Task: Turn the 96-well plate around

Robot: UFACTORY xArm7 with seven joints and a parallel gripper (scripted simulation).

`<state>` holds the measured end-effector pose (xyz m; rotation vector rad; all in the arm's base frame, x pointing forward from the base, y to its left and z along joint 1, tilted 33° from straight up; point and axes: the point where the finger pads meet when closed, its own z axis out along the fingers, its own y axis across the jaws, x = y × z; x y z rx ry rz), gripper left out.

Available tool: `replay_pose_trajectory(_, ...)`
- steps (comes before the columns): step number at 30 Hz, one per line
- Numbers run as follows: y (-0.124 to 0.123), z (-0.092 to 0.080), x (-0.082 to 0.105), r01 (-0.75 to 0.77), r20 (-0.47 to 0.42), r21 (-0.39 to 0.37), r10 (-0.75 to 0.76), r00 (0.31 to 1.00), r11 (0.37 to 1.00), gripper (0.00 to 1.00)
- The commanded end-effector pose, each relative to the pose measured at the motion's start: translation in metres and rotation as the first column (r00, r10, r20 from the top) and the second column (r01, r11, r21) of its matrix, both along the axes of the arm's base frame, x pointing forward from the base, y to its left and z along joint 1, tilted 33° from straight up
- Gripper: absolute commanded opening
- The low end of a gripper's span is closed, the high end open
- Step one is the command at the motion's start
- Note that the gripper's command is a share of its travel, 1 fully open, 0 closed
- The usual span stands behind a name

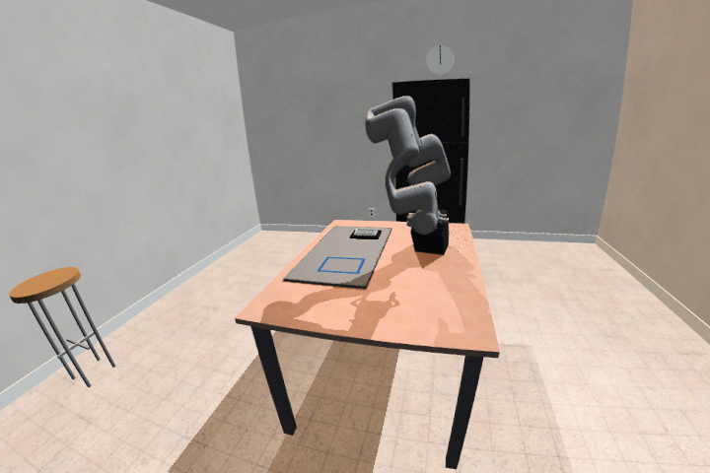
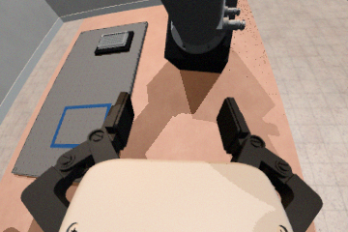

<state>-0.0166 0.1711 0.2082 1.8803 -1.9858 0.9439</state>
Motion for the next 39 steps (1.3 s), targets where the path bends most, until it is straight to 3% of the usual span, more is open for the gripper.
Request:
replay_pose_trajectory(1,0.007,-0.004,0.002,0.133,0.042,0.025,-0.134,0.990,0.991,1.00)
replay_pose_trajectory(8,0.013,-0.008,0.004,0.338,0.106,0.071,-0.344,0.933,0.938,1.00)
replay_pose_trajectory(13,0.018,-0.012,0.006,0.395,0.124,0.084,-0.403,0.907,0.915,1.00)
replay_pose_trajectory(20,0.023,-0.016,0.009,0.552,0.175,0.127,-0.567,0.805,0.824,1.00)
replay_pose_trajectory(28,0.035,-0.024,0.017,0.726,0.235,0.188,-0.748,0.621,0.662,1.00)
replay_pose_trajectory(30,0.035,-0.024,0.017,0.726,0.235,0.188,-0.748,0.621,0.662,1.00)
replay_pose_trajectory(39,0.047,-0.033,0.027,0.851,0.288,0.254,-0.876,0.387,0.459,1.00)
